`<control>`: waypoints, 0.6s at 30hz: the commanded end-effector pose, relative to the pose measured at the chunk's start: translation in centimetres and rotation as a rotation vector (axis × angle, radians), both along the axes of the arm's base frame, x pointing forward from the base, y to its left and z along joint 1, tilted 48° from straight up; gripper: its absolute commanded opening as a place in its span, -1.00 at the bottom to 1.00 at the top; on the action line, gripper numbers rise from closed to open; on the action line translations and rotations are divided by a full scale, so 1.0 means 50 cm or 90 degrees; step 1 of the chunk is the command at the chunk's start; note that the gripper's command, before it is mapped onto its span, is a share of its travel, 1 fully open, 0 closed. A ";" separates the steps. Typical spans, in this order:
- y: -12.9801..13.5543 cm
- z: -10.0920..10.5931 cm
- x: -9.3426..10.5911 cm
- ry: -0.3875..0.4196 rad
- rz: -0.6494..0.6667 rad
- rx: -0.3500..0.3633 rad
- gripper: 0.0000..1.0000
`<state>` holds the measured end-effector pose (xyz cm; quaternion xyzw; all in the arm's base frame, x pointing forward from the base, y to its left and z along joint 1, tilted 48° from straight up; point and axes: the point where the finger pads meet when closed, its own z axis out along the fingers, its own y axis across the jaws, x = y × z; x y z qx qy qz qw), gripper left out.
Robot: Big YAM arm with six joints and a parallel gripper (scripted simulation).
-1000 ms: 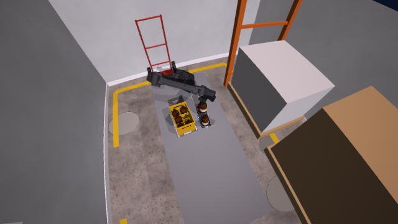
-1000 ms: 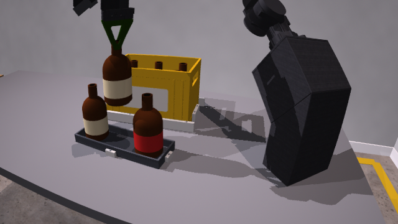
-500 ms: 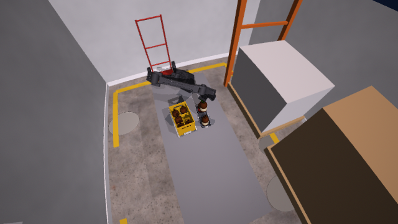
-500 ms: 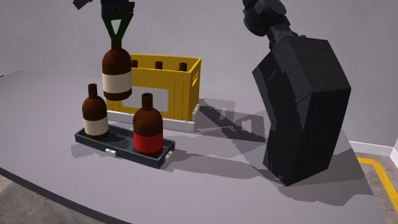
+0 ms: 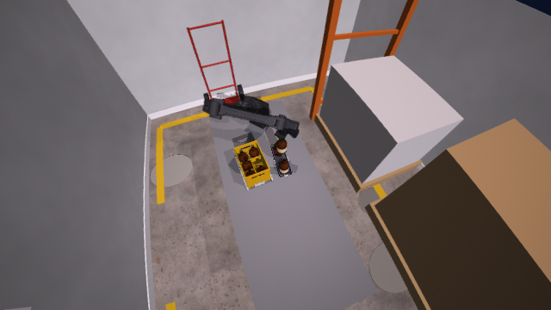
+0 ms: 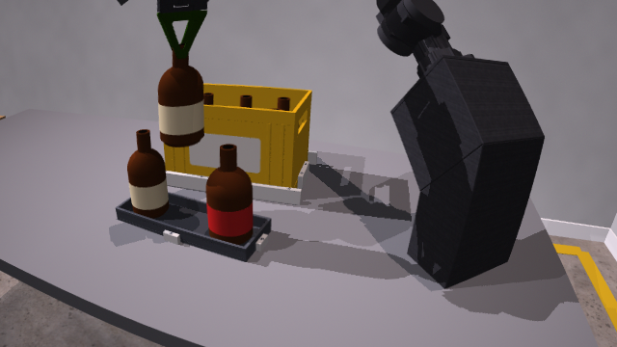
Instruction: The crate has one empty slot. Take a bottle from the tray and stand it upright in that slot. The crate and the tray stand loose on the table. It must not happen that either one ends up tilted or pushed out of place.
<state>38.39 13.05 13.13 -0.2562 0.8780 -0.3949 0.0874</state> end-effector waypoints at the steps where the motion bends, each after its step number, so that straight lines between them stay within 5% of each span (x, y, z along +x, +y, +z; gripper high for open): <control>1: 0.043 0.054 0.016 -0.036 0.008 0.028 -1.00; 18: 0.049 0.060 0.012 -0.036 0.008 0.029 -1.00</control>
